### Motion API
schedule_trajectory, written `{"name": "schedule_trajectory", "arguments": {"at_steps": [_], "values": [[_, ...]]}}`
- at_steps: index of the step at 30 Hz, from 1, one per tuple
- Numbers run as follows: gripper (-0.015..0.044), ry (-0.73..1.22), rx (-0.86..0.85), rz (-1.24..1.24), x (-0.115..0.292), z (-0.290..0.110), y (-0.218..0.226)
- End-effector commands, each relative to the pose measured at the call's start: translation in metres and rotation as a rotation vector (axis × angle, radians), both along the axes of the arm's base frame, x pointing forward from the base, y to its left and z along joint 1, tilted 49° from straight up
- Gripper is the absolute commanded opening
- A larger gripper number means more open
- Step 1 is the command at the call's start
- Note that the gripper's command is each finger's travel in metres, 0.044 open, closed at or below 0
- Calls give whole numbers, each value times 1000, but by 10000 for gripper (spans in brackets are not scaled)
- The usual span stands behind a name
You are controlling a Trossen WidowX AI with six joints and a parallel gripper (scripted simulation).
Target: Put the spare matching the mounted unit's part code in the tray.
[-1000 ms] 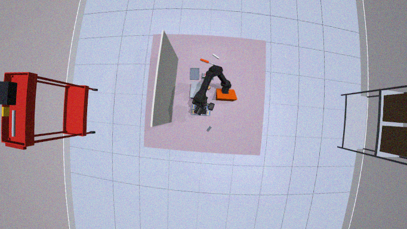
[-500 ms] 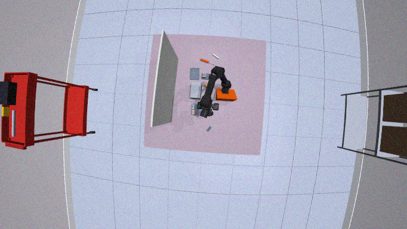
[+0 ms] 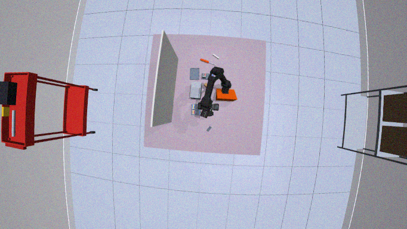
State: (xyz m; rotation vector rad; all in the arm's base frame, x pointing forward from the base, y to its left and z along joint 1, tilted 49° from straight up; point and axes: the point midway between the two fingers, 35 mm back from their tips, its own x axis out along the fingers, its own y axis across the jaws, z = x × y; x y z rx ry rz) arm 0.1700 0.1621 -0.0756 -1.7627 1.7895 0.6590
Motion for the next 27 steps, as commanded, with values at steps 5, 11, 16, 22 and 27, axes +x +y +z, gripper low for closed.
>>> {"name": "schedule_trajectory", "arguments": {"at_steps": [5,11,16,22,27], "values": [[300,3,-5,5,1,-9,-10],[300,3,-5,5,1,-17,-17],[300,3,-5,5,2,-22,-23],[300,2,-5,5,2,-29,-30],[300,2,-6,5,1,-35,-36]]}}
